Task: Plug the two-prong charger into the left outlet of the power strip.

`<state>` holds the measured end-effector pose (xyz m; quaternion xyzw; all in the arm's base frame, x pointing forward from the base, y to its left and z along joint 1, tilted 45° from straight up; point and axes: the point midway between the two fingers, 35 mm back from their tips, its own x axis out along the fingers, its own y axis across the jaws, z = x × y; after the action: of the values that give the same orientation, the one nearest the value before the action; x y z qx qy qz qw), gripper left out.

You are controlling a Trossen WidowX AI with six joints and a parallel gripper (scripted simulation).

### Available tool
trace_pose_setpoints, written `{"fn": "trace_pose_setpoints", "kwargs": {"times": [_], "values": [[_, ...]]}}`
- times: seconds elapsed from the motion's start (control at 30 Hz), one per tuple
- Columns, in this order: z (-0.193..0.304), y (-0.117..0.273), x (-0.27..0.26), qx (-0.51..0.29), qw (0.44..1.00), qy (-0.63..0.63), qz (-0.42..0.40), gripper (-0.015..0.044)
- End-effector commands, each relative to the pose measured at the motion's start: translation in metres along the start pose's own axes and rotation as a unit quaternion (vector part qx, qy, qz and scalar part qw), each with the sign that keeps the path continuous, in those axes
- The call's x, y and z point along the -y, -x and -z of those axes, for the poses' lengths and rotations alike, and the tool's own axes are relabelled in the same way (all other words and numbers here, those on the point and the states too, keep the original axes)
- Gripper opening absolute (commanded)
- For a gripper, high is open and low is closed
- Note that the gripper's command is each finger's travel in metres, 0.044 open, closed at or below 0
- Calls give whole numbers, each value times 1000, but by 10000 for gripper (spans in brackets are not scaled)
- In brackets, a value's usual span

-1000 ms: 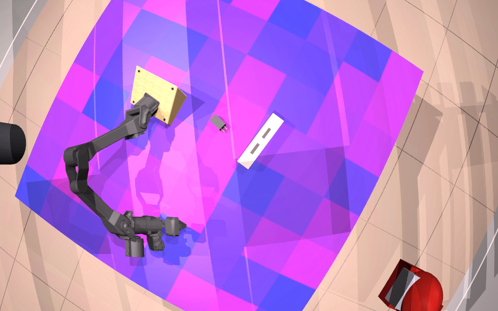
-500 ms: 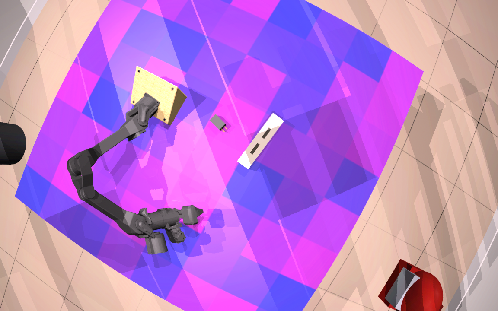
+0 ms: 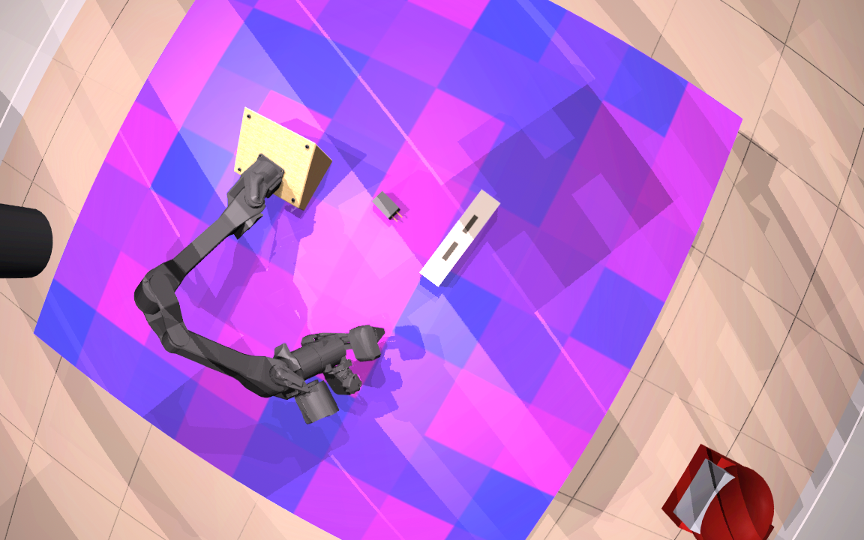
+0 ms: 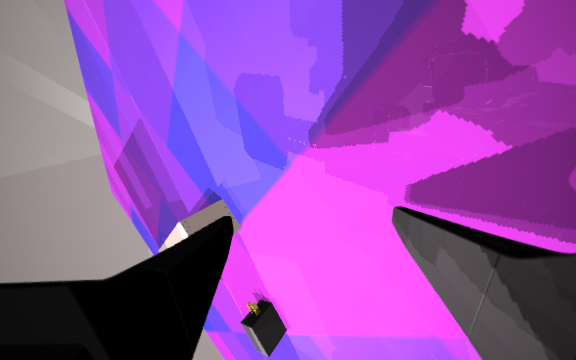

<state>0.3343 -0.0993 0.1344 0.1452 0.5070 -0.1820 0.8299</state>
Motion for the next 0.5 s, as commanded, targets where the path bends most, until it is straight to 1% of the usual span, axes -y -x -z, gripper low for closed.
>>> {"fn": "trace_pose_setpoints", "kwargs": {"times": [0.0, 0.47], "values": [[13, -10, -13, -26, 1000, 1, 10, 440], [52, -35, -44, -89, 995, 16, 53, 440]]}}
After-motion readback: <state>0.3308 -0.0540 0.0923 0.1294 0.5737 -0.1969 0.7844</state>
